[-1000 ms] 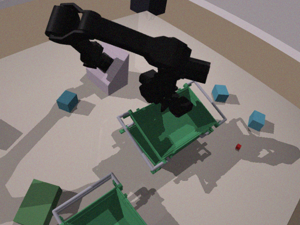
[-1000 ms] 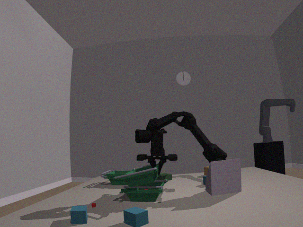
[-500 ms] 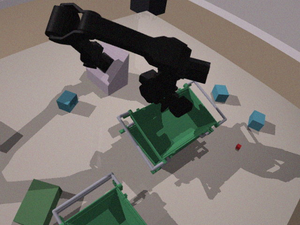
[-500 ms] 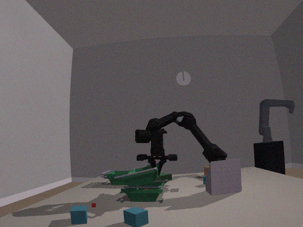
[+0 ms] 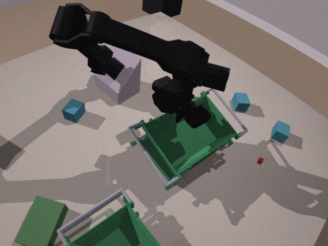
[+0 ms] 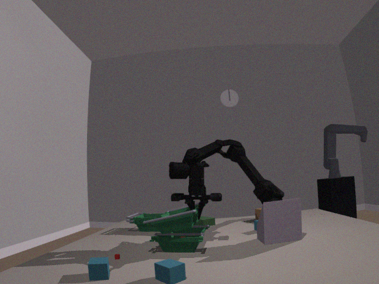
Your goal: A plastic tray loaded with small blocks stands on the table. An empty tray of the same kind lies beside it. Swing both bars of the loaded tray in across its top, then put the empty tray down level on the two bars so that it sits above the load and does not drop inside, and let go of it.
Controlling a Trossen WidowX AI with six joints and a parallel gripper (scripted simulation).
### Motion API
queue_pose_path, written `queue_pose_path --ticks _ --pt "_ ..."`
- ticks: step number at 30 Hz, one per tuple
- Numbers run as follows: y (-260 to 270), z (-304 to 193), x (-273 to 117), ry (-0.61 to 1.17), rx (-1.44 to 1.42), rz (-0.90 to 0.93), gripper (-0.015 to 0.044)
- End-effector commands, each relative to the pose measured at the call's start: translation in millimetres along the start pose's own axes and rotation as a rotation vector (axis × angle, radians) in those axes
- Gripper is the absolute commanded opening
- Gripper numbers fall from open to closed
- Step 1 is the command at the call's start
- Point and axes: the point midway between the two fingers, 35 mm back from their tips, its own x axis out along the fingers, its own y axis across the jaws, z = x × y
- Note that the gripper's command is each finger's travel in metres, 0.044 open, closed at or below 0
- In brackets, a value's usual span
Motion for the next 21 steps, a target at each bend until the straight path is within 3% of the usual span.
queue_pose_path --ticks 1,21 --pt "-4.8 0.8 7.5 0.000 -0.005 -0.020 0.0000" --pt "-10.3 1.8 15.8 0.001 -0.009 -0.042 0.0000"
